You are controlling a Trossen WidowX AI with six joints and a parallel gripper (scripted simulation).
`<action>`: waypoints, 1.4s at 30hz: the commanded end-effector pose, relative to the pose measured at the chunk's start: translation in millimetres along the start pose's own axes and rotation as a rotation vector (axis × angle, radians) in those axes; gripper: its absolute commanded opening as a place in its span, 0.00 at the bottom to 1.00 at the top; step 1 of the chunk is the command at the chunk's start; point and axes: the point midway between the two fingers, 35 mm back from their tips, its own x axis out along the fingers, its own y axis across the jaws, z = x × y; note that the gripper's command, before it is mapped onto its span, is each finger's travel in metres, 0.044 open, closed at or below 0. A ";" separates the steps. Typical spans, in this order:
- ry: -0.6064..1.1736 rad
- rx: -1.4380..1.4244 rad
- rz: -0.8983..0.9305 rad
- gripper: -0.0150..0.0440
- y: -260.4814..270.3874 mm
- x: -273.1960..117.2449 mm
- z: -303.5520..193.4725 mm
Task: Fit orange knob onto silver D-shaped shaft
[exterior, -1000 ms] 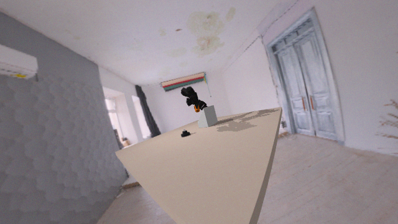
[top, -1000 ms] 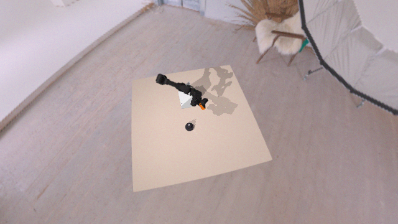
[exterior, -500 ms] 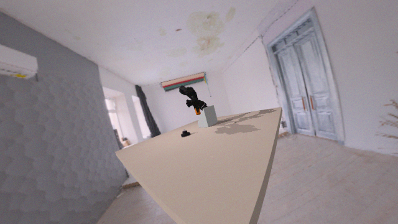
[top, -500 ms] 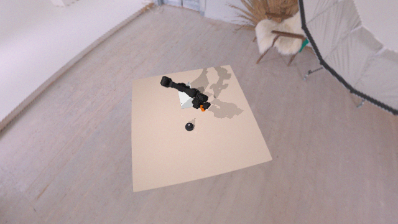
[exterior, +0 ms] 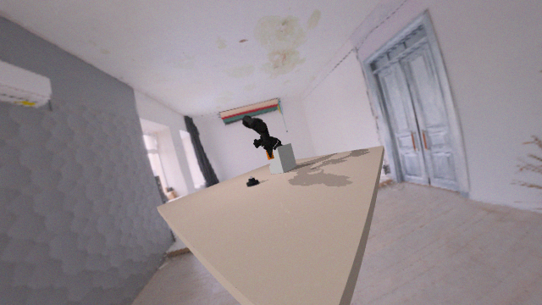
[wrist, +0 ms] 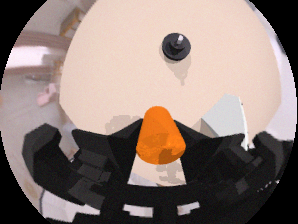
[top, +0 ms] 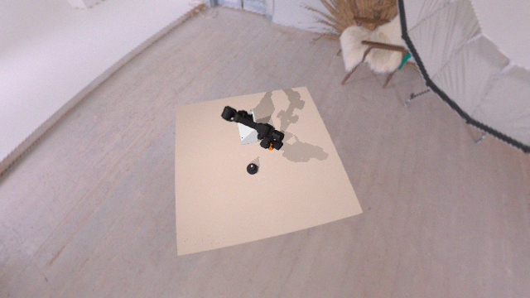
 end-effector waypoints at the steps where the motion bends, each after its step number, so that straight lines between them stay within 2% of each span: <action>1: -0.010 0.005 -0.050 0.25 3.1 2.4 1.0; 6: -0.010 0.006 -0.054 0.25 4.7 17.0 1.8; 28: -0.018 0.013 -0.111 0.25 0.1 139.2 6.7; 35: -0.018 0.013 -0.114 0.25 -3.9 142.4 5.2; 42: -0.012 0.019 -0.116 0.57 -3.7 142.1 5.5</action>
